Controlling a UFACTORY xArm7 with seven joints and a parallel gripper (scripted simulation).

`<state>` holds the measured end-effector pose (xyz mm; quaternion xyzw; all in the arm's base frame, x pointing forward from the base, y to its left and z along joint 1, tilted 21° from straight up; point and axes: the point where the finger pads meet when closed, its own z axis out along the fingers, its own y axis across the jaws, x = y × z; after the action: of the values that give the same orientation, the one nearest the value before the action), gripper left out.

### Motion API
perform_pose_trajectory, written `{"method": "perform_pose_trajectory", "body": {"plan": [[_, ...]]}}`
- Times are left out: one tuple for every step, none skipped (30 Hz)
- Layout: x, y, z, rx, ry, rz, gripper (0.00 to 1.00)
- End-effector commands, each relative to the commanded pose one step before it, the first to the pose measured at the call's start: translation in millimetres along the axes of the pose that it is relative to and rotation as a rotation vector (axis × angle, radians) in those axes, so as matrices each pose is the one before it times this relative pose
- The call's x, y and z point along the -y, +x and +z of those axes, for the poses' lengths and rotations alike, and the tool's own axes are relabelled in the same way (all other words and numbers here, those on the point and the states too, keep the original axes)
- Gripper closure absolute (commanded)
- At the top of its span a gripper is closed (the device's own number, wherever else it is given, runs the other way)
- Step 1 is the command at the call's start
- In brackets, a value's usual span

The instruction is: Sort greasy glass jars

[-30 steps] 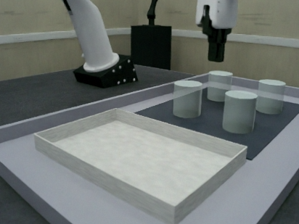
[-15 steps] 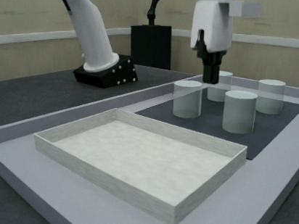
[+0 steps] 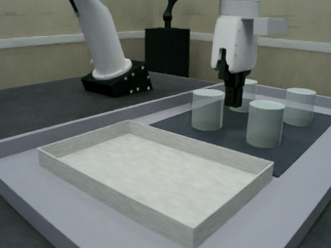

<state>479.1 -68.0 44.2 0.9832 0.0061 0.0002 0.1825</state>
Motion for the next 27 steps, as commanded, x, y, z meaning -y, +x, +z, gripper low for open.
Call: {"method": "perform_pose_trajectory", "body": {"plan": [[0.35, 1.33, -1.57, -0.00465, 0.00043, -0.00026, 1.00], [0.00, -0.40, 0.00, 0.00000, 0.00000, 0.00000, 1.00], [0.00, -0.40, 0.00, 0.00000, 0.00000, 0.00000, 1.00], [0.00, -0.40, 0.00, 0.00000, 0.00000, 0.00000, 1.00], [0.00, -0.40, 0.00, 0.00000, 0.00000, 0.00000, 1.00], [0.00, -0.40, 0.00, 0.00000, 0.00000, 0.00000, 1.00], [0.00, -0.40, 0.00, 0.00000, 0.00000, 0.00000, 1.00], [0.00, -0.40, 0.00, 0.00000, 0.00000, 0.00000, 1.00], [0.00, -0.40, 0.00, 0.00000, 0.00000, 0.00000, 1.00], [0.00, -0.40, 0.00, 0.00000, 0.00000, 0.00000, 1.00], [0.00, -0.40, 0.00, 0.00000, 0.00000, 0.00000, 1.00], [0.00, -0.40, 0.00, 0.00000, 0.00000, 0.00000, 1.00], [0.00, -0.40, 0.00, 0.00000, 0.00000, 0.00000, 1.00], [0.00, -0.40, 0.00, 0.00000, 0.00000, 0.00000, 1.00], [0.00, -0.40, 0.00, 0.00000, 0.00000, 0.00000, 1.00], [0.00, -0.40, 0.00, 0.00000, 0.00000, 0.00000, 1.00], [0.00, 0.00, 0.00, 0.00000, 0.00000, 0.00000, 1.00], [0.00, 0.00, 0.00, 0.00000, 0.00000, 0.00000, 1.00], [0.00, -0.40, 0.00, 0.00000, 0.00000, 0.00000, 1.00], [0.00, -0.40, 0.00, 0.00000, 0.00000, 0.00000, 1.00], [0.00, -0.40, 0.00, 0.00000, 0.00000, 0.00000, 1.00], [0.00, -0.40, 0.00, 0.00000, 0.00000, 0.00000, 1.00], [0.00, -0.40, 0.00, 0.00000, 0.00000, 0.00000, 1.00], [0.00, -0.40, 0.00, 0.00000, 0.00000, 0.00000, 1.00], [0.00, -0.40, 0.00, 0.00000, 0.00000, 0.00000, 1.00], [0.00, -0.40, 0.00, 0.00000, 0.00000, 0.00000, 1.00], [0.00, -0.40, 0.00, 0.00000, 0.00000, 0.00000, 1.00]]}}
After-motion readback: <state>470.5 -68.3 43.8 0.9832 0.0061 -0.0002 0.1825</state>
